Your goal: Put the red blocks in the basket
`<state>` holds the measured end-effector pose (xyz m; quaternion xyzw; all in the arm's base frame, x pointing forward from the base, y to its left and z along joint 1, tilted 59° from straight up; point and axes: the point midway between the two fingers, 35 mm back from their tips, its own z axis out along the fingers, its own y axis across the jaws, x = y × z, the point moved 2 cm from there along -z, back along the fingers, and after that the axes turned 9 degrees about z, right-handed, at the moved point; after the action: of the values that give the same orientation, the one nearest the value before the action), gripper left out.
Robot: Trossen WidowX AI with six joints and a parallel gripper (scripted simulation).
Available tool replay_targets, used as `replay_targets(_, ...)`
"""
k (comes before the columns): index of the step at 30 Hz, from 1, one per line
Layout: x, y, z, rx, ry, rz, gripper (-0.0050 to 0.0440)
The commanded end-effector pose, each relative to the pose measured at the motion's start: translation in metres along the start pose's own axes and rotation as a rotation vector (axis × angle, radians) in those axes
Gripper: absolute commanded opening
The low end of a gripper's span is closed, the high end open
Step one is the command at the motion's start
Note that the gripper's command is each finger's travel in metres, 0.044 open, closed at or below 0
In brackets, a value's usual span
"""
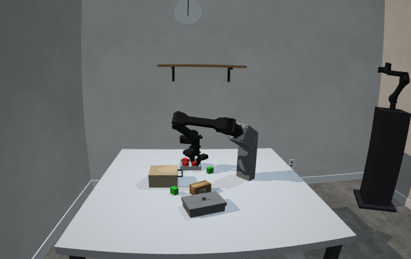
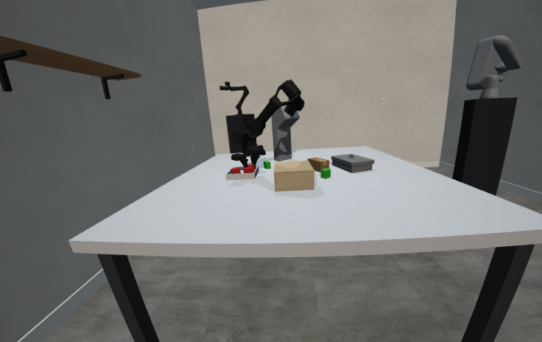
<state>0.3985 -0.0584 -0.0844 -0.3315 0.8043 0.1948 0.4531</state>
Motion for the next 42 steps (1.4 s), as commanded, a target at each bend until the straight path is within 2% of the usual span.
replay_targets(1, 0.001, 0.0, -0.006, 0.002, 0.003, 0.001, 0.0202)
replay_targets(3, 0.001, 0.0, -0.019, 0.002, 0.003, 0.001, 0.0202)
replay_targets(5, 0.001, 0.0, -0.019, 0.002, 0.003, 0.001, 0.0202)
replay_targets(20, 0.0, 0.0, -0.119, 0.002, 0.003, 0.001, 0.0202)
replay_targets(24, 0.0, 0.0, -0.12, 0.002, 0.003, 0.001, 0.0202)
replay_targets(25, -0.007, 0.006, -0.118, -0.005, -0.007, 0.066, 0.0148)
replay_targets(30, -0.046, 0.026, -0.094, 0.043, 0.011, 0.396, 0.0148)
replay_targets(34, -0.047, 0.027, -0.094, 0.078, 0.019, 0.647, 0.0148)
replay_targets(36, -0.047, 0.027, -0.094, 0.078, 0.019, 0.647, 0.0148)
replay_targets(37, -0.056, 0.032, -0.092, 0.085, 0.01, 0.713, 0.0148)
replay_targets(39, -0.056, 0.032, -0.092, 0.085, 0.01, 0.713, 0.0148)
replay_targets(42, -0.073, 0.044, -0.087, 0.104, -0.02, 0.91, 0.0148)
